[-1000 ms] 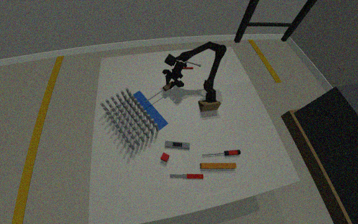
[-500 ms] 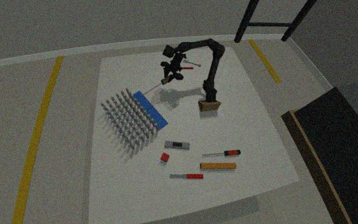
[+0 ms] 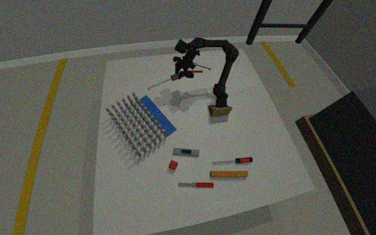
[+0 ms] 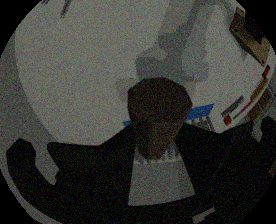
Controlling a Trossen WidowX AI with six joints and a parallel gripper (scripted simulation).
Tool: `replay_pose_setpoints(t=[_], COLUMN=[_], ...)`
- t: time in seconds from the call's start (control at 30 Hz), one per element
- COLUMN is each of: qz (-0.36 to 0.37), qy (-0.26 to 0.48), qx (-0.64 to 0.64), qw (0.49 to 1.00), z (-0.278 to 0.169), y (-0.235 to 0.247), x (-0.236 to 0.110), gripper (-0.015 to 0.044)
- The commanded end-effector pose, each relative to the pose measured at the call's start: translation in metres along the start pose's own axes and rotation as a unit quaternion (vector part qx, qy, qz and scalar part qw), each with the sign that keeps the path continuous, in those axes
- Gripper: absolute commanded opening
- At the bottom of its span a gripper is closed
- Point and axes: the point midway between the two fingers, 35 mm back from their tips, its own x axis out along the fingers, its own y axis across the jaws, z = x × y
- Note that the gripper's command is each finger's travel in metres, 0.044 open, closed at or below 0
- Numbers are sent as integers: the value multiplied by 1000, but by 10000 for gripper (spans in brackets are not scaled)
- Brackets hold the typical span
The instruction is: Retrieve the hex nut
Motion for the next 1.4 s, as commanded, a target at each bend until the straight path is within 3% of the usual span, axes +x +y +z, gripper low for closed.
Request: replay_pose_setpoints(t=[0.0, 0.63, 1.37], qz=[35, 200, 197], qy=[1, 9, 7], qx=[52, 303, 307], qw=[998, 932, 931], z=[15, 106, 107], y=[15, 62, 62], x=[-16, -95, -89], gripper=[0, 0, 0])
